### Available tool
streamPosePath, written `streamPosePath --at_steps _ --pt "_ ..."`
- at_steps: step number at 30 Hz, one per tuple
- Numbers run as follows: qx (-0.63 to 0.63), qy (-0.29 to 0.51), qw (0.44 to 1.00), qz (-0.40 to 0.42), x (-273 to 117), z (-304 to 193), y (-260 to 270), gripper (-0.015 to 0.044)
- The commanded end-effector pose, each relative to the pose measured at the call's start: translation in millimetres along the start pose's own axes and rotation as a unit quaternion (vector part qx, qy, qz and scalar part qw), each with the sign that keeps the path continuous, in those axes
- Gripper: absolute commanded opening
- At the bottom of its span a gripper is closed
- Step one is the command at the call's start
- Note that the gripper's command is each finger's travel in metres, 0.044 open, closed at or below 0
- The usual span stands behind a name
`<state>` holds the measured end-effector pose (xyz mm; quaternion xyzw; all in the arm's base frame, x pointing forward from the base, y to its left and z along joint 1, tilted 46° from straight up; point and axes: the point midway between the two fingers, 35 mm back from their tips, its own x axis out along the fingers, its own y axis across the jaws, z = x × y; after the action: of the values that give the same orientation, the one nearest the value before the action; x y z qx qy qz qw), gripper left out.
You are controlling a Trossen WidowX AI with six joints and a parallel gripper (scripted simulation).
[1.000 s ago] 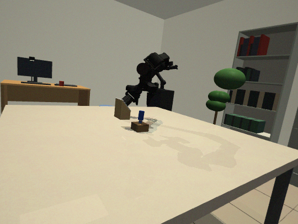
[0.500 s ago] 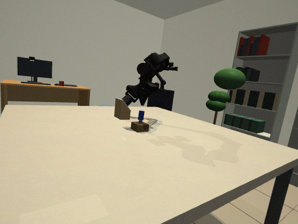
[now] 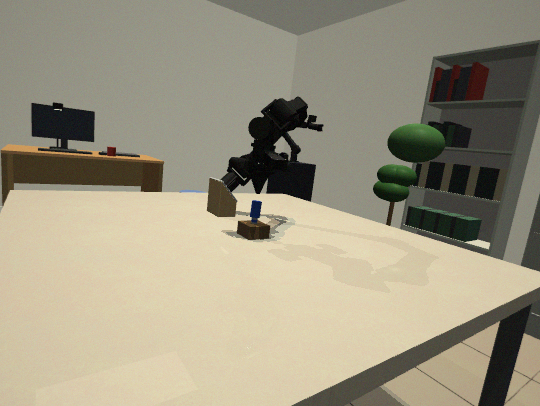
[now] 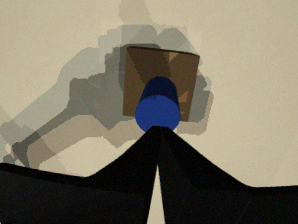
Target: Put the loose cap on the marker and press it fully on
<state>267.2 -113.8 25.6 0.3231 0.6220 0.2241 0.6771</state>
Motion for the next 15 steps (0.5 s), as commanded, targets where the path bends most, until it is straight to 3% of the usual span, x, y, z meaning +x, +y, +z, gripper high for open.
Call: streamPosePath --at_steps 1,15 --pt "0.002 -0.002 1.000 0.001 5.7 0.3 0.3 0.0000" --pt "0.002 -0.002 1.000 0.001 25.2 0.4 0.5 0.0000"
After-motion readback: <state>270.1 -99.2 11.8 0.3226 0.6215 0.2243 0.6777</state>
